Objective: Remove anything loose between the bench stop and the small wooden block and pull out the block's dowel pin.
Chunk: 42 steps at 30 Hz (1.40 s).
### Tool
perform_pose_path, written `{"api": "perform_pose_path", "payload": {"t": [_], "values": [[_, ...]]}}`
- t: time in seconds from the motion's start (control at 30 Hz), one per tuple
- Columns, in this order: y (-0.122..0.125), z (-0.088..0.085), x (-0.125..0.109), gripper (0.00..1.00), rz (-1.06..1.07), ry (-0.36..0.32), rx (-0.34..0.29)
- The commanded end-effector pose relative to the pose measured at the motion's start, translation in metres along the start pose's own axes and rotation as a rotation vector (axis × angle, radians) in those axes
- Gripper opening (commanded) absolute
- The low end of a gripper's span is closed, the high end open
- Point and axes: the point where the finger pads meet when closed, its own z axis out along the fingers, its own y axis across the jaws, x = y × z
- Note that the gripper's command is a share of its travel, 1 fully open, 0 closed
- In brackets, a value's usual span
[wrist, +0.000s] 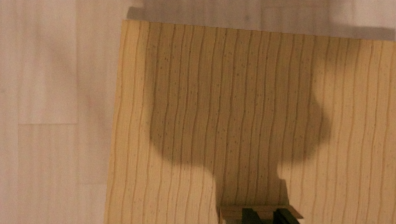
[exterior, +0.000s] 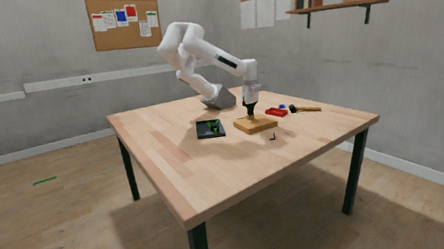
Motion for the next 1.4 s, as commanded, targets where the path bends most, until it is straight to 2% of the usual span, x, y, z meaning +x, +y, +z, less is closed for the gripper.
{"api": "perform_pose_path", "payload": {"t": [0.0,1.37], "values": [[-0.0009,-0.0012,-0.0001,0.00,0.012,0.003,0.002],[-0.0057,-0.0011,-0.0094,0.00,0.097,0.003,0.002]]}}
